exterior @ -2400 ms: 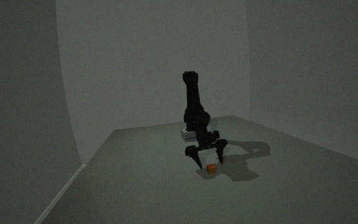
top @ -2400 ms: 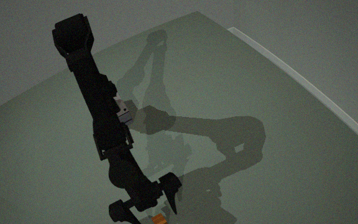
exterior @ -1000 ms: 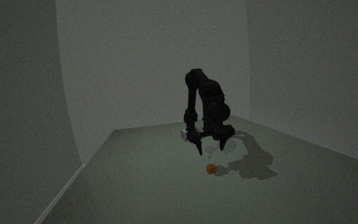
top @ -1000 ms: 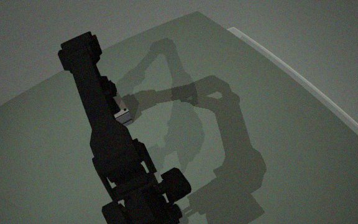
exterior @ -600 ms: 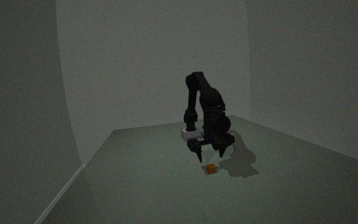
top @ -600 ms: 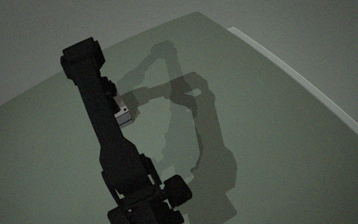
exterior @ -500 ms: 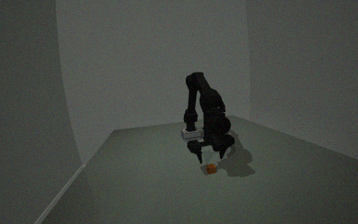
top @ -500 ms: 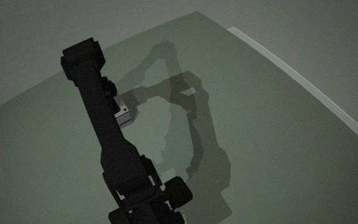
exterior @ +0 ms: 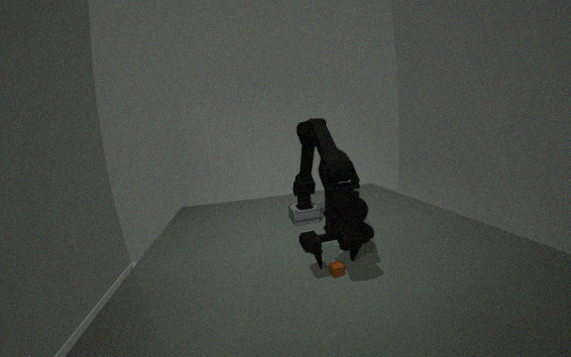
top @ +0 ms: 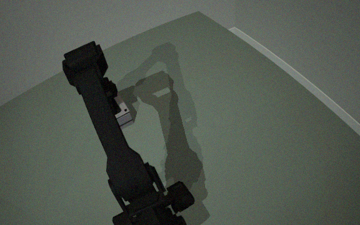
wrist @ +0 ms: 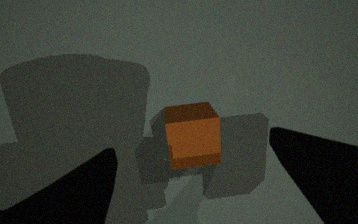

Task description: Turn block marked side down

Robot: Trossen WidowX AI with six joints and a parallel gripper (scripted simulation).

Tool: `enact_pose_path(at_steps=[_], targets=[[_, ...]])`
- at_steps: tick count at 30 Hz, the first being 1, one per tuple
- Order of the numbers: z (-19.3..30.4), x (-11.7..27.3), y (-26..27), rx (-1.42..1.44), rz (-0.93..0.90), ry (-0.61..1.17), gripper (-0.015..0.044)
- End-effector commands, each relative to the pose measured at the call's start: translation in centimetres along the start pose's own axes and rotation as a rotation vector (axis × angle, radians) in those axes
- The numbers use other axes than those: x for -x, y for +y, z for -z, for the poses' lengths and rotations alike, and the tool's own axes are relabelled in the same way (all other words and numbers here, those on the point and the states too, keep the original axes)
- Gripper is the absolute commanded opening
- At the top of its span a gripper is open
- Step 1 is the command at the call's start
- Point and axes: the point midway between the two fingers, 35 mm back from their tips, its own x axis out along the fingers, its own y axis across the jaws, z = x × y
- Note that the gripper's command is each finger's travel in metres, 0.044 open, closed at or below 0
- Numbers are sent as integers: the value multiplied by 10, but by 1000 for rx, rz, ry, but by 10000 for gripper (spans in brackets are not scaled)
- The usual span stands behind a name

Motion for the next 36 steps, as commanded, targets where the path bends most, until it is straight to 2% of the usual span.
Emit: enact_pose_path(at_steps=[1,9,21,36], targets=[[1,-8,-1,-5,4,4,440],[2,-19,-1,-5,4,4,440],[2,-19,-1,-5,4,4,125],[2,-19,-1,-5,4,4,25]])
